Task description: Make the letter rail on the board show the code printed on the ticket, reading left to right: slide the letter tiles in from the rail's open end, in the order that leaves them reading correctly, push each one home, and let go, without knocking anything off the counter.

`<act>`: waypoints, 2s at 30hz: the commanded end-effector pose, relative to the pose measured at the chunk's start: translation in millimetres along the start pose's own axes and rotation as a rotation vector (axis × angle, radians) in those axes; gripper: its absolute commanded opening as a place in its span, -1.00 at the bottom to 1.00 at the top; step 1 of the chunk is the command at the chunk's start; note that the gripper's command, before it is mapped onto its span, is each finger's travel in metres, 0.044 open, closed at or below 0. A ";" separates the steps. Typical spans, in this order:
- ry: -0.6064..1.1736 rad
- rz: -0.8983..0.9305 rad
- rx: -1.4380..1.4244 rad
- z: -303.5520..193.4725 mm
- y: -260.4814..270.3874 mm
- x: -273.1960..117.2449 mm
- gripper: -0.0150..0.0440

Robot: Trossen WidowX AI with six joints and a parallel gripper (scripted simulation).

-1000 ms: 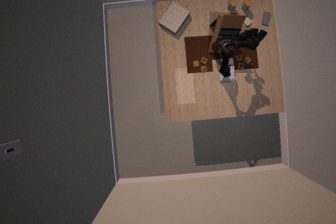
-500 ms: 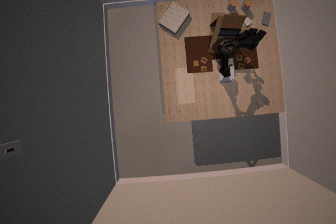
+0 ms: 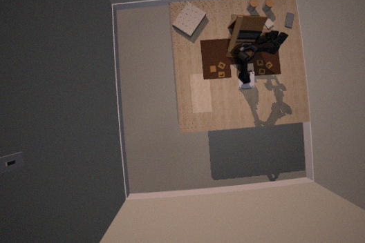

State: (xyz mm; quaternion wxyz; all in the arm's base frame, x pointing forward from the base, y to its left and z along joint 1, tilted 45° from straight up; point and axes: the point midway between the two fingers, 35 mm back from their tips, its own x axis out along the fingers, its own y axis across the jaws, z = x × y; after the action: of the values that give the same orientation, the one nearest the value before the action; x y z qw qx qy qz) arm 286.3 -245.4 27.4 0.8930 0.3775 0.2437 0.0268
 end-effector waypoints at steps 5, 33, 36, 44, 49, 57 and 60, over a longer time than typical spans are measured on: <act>0.004 -0.002 0.011 -2.5 3.7 0.5 -0.49; 0.004 -0.002 0.011 -2.4 17.7 0.6 -0.49; 0.004 -0.002 0.011 -2.4 19.2 0.6 -0.49; 0.004 -0.002 0.012 -2.3 23.2 0.6 -0.49; 0.004 -0.002 0.012 -2.3 25.7 0.6 -0.49; 0.004 -0.002 0.012 -2.3 29.7 0.7 -0.49; 0.004 -0.002 0.012 -2.2 31.2 0.7 -0.49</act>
State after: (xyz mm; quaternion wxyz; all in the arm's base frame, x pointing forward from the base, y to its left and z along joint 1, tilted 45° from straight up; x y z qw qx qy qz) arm 290.6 -223.8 47.9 0.8924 0.3787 0.2439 0.0271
